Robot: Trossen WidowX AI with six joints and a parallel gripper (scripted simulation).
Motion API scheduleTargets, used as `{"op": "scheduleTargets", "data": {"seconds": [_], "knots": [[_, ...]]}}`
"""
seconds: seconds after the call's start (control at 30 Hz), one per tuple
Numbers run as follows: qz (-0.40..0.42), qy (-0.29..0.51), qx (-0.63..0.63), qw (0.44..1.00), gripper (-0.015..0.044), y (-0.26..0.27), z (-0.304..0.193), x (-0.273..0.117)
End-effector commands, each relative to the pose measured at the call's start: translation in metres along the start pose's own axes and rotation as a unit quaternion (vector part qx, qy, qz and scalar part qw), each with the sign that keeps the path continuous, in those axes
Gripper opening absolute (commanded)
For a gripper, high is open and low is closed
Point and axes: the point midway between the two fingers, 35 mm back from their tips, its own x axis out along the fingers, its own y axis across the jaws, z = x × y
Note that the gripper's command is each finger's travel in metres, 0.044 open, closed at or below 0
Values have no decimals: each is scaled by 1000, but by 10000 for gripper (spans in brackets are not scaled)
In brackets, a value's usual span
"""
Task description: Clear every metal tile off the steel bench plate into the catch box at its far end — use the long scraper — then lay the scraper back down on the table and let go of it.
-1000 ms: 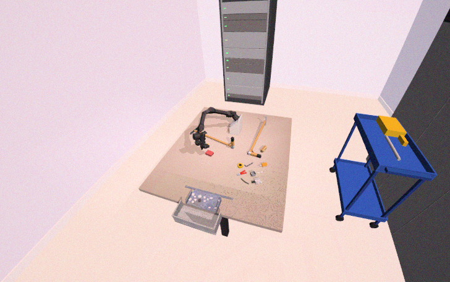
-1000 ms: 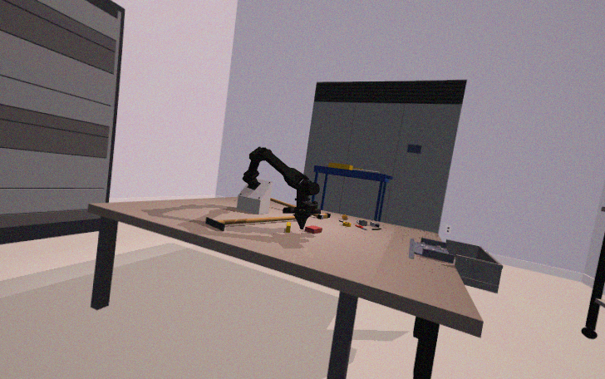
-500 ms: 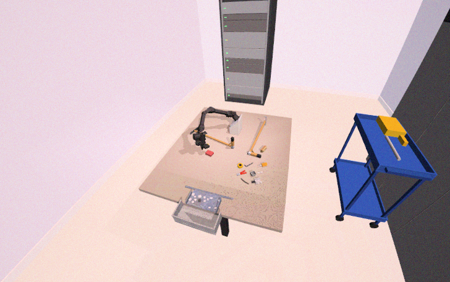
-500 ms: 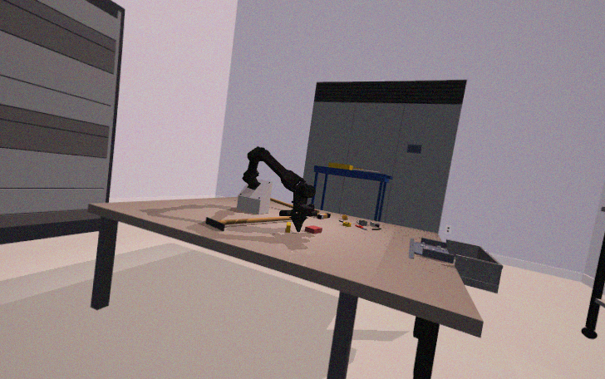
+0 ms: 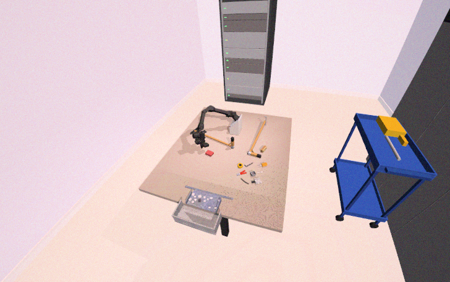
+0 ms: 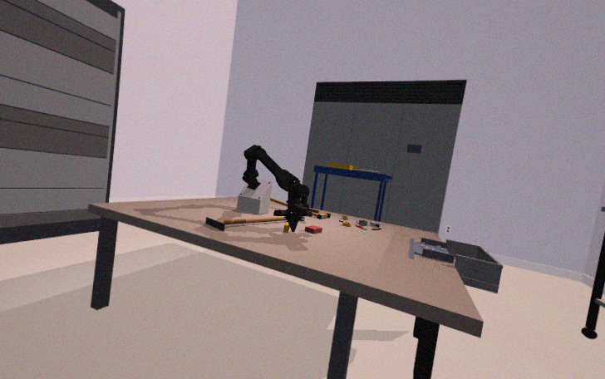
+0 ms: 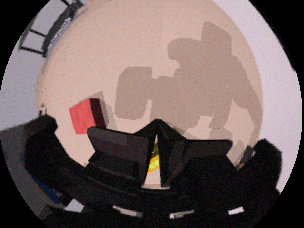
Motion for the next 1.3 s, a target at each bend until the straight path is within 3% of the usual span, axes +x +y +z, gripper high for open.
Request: {"op": "scheduleTargets", "data": {"seconds": [0.0, 1.27], "knots": [[2, -2, 0, 1000, 0, -6, -2, -1], [5, 3, 1, 1000, 0, -57, -39, -5]]}}
